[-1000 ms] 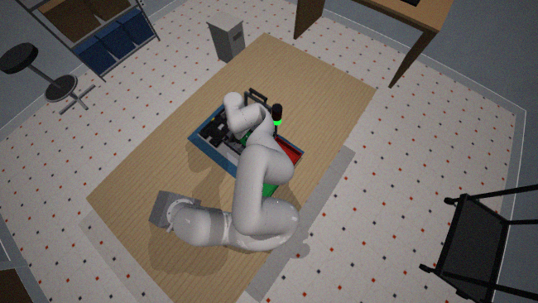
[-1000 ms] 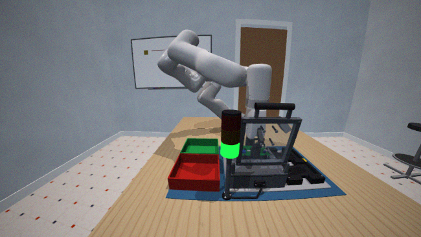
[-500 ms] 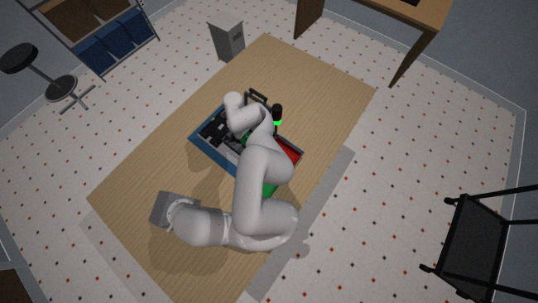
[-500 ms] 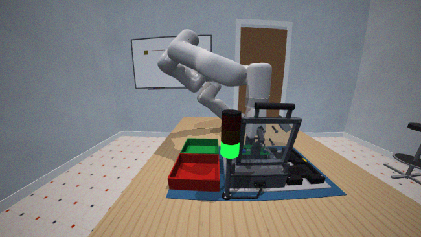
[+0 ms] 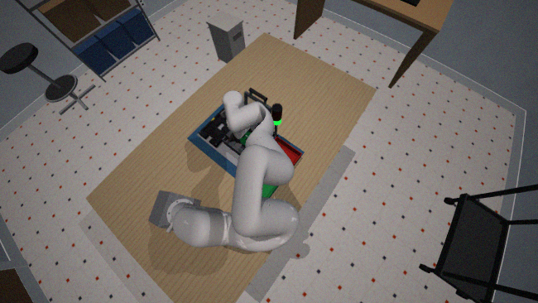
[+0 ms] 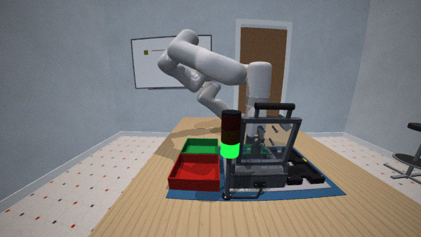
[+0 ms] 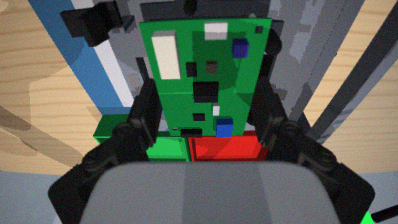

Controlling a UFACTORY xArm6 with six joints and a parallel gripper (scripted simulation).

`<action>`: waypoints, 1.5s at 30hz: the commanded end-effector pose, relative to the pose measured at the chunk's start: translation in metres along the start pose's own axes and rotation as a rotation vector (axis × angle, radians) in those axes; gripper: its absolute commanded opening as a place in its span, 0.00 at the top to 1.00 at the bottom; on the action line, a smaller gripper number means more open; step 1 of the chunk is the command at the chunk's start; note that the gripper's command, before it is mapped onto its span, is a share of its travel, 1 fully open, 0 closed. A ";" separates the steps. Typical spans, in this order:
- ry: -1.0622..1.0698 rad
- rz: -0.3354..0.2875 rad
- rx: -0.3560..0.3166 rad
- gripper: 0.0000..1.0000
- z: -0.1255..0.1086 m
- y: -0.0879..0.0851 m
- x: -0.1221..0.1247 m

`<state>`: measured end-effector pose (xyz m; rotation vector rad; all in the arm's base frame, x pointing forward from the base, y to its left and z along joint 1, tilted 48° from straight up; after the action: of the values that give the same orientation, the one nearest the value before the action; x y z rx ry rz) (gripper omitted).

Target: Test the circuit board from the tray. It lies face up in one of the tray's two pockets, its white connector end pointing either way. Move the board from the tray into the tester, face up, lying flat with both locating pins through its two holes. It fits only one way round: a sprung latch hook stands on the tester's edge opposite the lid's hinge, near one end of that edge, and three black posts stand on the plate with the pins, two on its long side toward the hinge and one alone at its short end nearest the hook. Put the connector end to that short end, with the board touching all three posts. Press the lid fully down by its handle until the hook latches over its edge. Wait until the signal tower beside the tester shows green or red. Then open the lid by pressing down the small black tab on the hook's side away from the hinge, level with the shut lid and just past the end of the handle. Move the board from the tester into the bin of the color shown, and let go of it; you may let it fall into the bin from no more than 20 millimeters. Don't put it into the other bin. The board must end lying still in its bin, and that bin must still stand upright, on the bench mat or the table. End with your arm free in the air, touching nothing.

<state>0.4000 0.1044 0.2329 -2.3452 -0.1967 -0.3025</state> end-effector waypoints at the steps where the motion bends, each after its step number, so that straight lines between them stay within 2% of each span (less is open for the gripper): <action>1: 0.001 -0.002 0.002 0.21 0.000 -0.002 0.001; 20: 0.001 -0.002 0.002 0.21 0.000 -0.006 0.001; 28: 0.001 -0.002 0.002 0.21 0.000 -0.017 0.001; 42: 0.001 -0.002 0.002 0.21 0.000 -0.069 0.001; 45: 0.001 -0.002 0.002 0.21 0.000 -0.072 0.001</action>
<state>0.3859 0.1482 0.2743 -2.3431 -0.1990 -0.3029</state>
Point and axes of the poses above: the point where the finger pads meet when closed, its own y axis out along the fingers, its own x axis across the jaws, z = x × y, the point moved 10 cm from there along -y, back along the fingers, and after that the axes turned 5 degrees about -y, right-handed, at the moved point
